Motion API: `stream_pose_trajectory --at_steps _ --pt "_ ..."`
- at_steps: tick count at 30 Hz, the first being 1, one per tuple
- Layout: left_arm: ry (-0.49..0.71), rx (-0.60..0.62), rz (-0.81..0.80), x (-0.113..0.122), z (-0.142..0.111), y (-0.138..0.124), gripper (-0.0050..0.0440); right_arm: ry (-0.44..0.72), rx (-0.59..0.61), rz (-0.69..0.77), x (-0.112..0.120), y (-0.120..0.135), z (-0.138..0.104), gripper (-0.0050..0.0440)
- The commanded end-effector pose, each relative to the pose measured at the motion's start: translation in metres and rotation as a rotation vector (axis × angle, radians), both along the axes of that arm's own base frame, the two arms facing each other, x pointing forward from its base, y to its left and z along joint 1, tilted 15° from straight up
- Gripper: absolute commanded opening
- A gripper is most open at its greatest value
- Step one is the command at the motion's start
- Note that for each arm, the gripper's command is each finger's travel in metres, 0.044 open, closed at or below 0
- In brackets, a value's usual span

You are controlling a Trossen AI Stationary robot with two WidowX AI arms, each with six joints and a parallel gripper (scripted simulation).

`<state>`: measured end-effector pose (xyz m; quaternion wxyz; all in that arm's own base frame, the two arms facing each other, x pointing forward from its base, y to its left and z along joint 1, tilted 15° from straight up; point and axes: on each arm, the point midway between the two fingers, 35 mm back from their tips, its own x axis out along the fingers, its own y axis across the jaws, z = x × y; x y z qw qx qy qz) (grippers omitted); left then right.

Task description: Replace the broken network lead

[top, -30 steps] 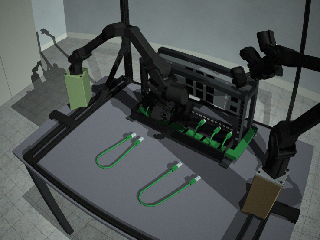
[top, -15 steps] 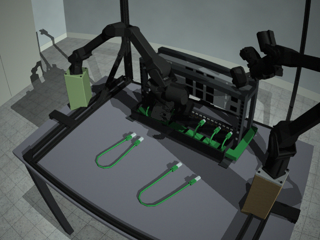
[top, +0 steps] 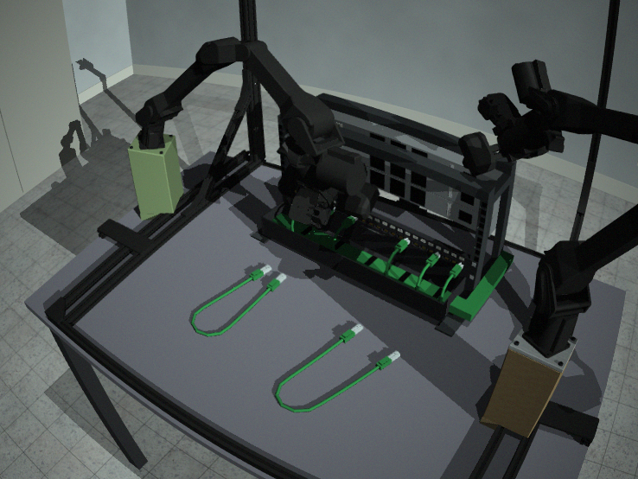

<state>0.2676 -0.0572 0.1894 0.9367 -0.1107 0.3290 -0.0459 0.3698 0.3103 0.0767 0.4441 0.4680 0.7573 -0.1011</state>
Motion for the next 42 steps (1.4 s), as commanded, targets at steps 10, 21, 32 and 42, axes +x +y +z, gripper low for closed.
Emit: stream_pose_trajectory --at_steps 10,21,32,42 --pt "0.000 0.000 0.000 0.000 0.000 0.000 0.0440 -0.040 -0.081 -0.037 -0.025 -0.054 -0.002 0.0176" --pt "0.000 0.000 0.000 0.000 0.000 0.000 0.0440 -0.040 -0.081 -0.037 -0.025 -0.054 -0.002 0.0176" --pt "0.000 0.000 0.000 0.000 0.000 0.000 0.0440 -0.073 -0.160 -0.077 -0.048 -0.107 -0.007 0.0176" --pt "0.000 0.000 0.000 0.000 0.000 0.000 0.0440 -0.108 -0.239 -0.117 -0.072 -0.160 -0.010 0.0176"
